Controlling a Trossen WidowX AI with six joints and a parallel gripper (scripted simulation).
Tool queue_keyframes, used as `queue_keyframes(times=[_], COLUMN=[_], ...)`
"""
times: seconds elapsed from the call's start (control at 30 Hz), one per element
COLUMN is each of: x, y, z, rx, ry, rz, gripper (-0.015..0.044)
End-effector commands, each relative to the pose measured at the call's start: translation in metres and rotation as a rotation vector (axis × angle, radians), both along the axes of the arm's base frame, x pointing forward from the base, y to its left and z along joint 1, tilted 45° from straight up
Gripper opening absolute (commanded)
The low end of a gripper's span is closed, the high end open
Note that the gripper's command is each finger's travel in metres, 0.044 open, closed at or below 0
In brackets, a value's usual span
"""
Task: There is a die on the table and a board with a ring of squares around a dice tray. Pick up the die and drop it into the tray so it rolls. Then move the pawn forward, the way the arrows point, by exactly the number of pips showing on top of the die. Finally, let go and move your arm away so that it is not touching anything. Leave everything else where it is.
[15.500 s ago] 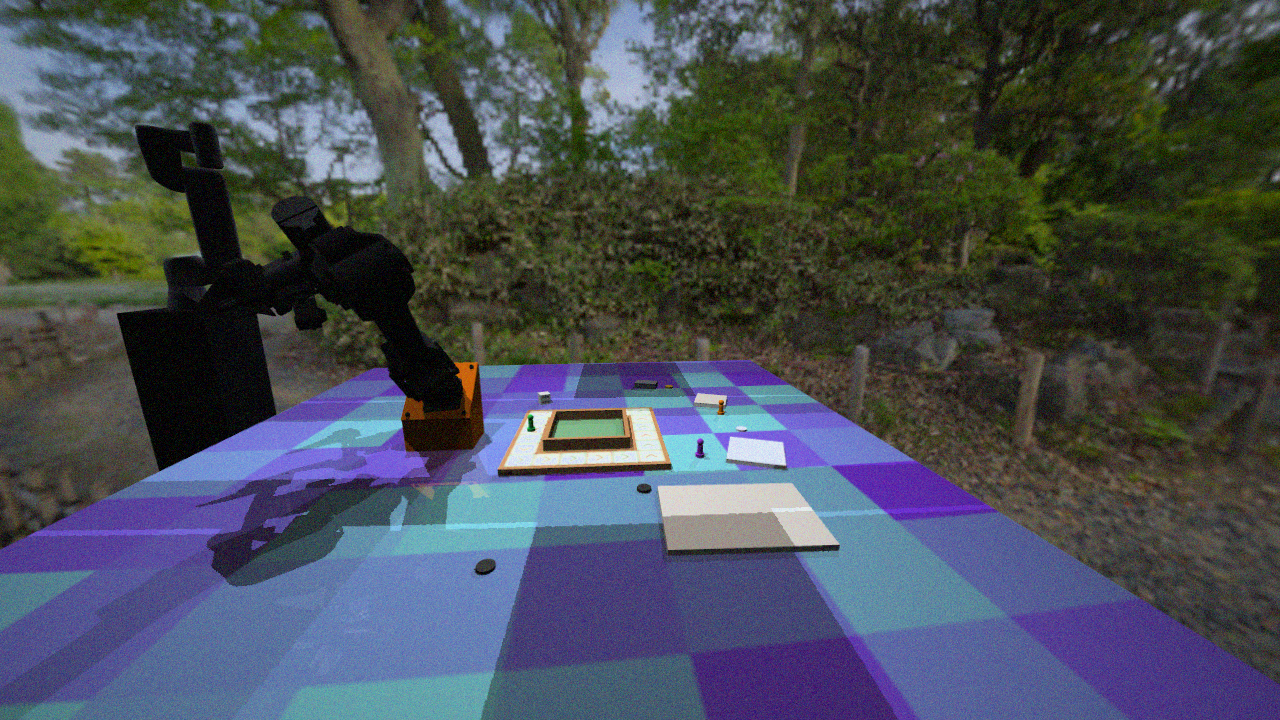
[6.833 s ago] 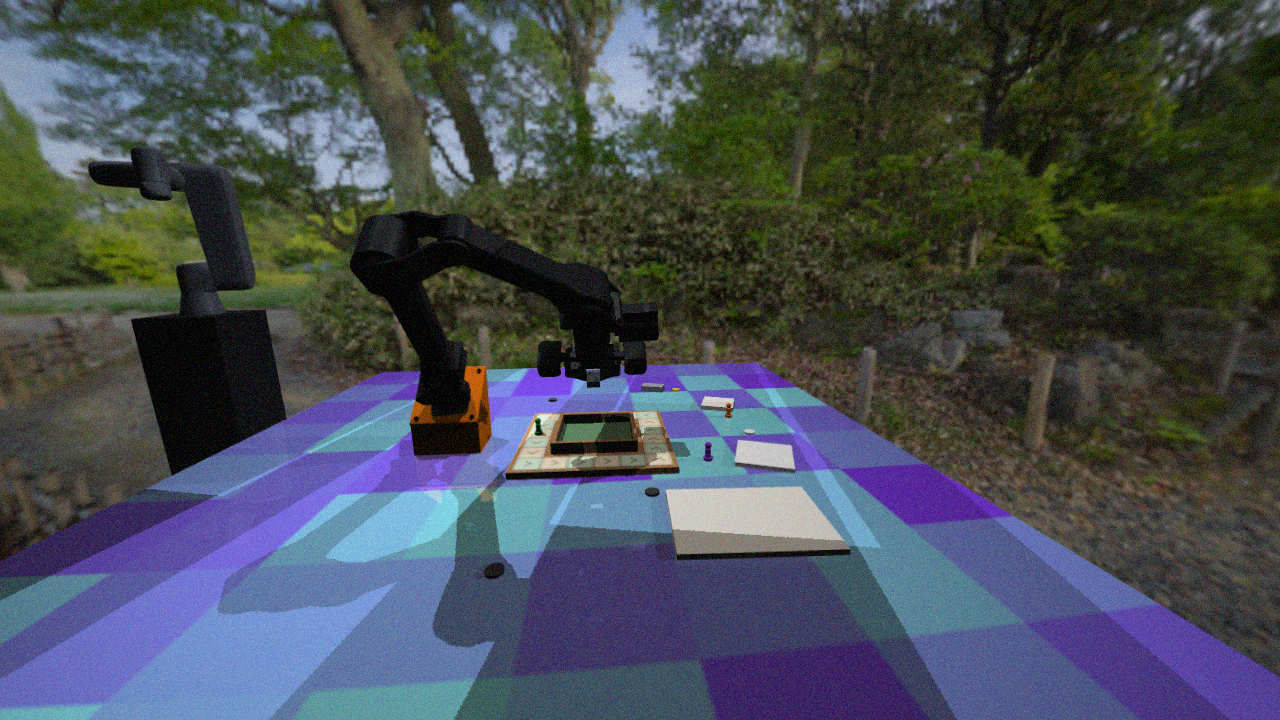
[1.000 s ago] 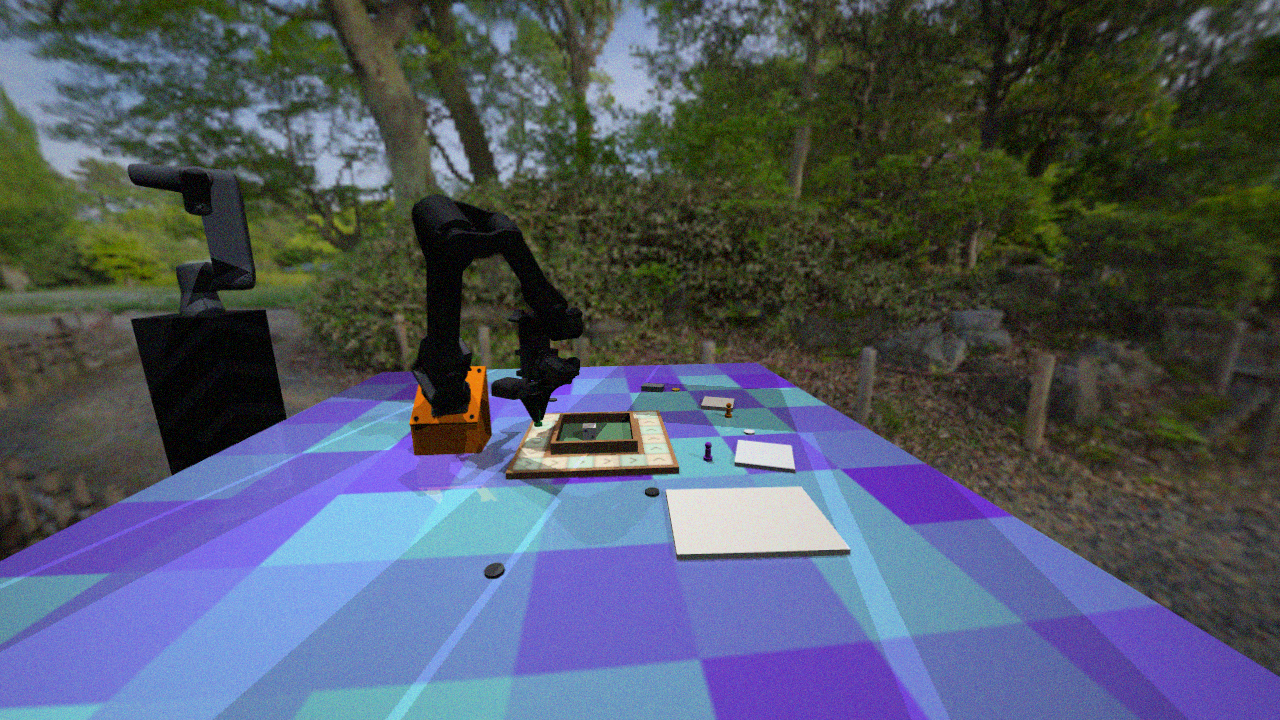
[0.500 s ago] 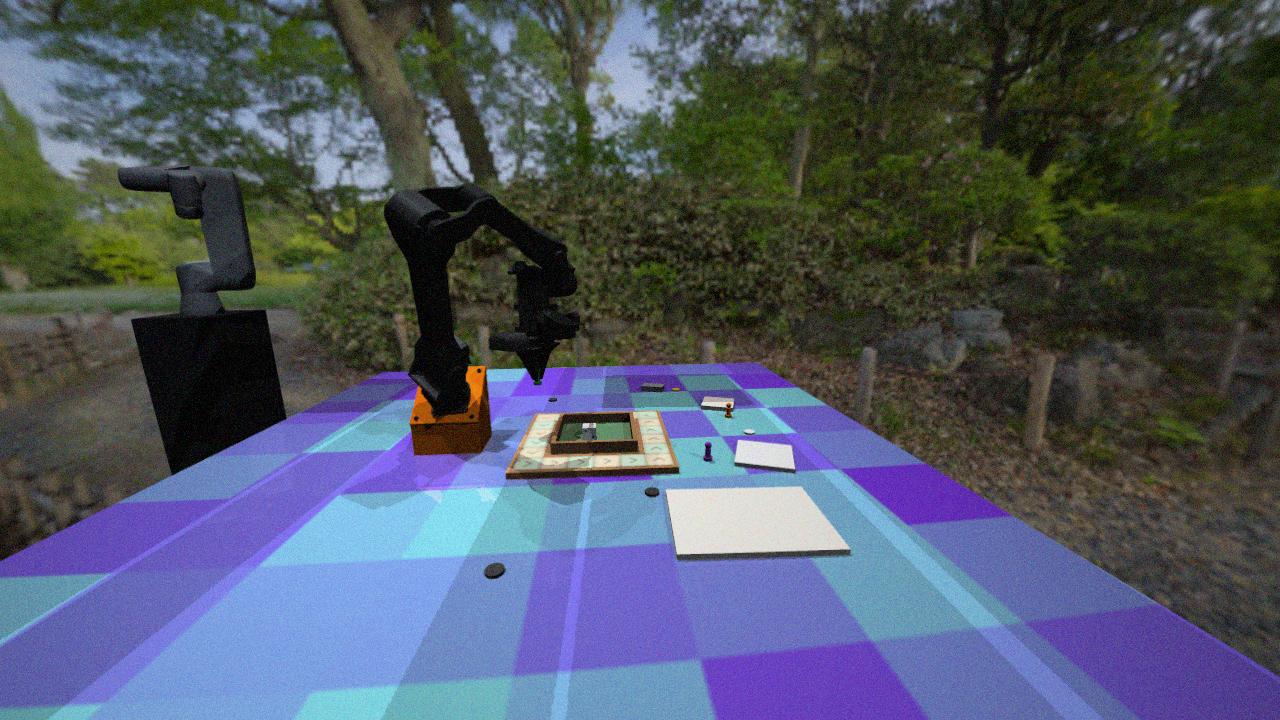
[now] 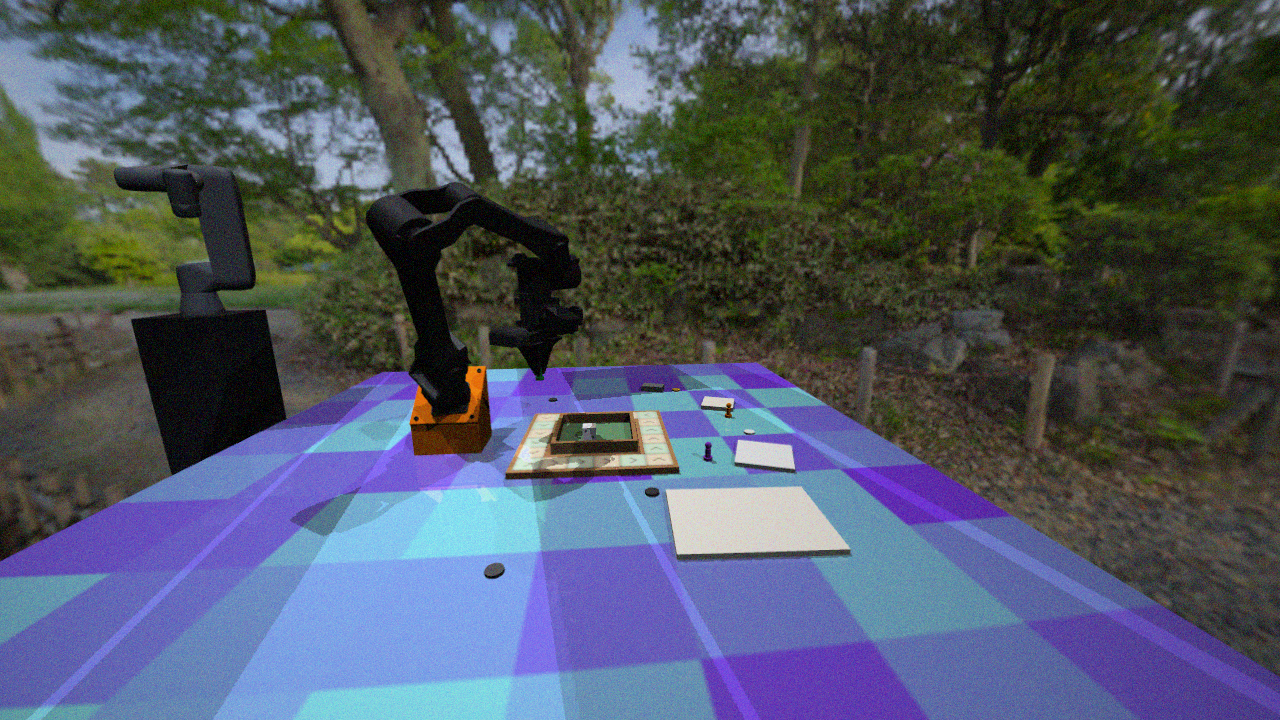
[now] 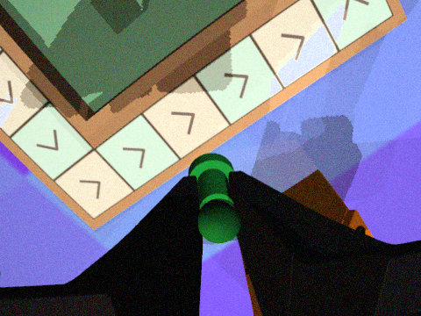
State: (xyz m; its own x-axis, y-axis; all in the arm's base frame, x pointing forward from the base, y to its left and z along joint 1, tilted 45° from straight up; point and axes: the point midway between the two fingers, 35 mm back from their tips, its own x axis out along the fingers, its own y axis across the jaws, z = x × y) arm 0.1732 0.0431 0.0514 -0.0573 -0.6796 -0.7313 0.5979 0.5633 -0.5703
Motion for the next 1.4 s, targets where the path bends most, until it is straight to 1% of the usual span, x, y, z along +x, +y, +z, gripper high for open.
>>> queue_keyframes(times=[0.0,0.43,0.87,1.1,1.37], x=[0.001,-0.002,-0.021,-0.024,-0.025], y=[-0.02,-0.074,-0.124,-0.13,-0.146], z=[0.005,0.019,0.031,0.031,0.015], rx=[0.008,0.013,-0.027,-0.033,-0.032], ry=[0.001,-0.004,-0.003,-0.001,-0.002], rz=[0.006,0.012,0.0,-0.003,-0.003], gripper=[0.0,0.0,0.0,0.0,0.0])
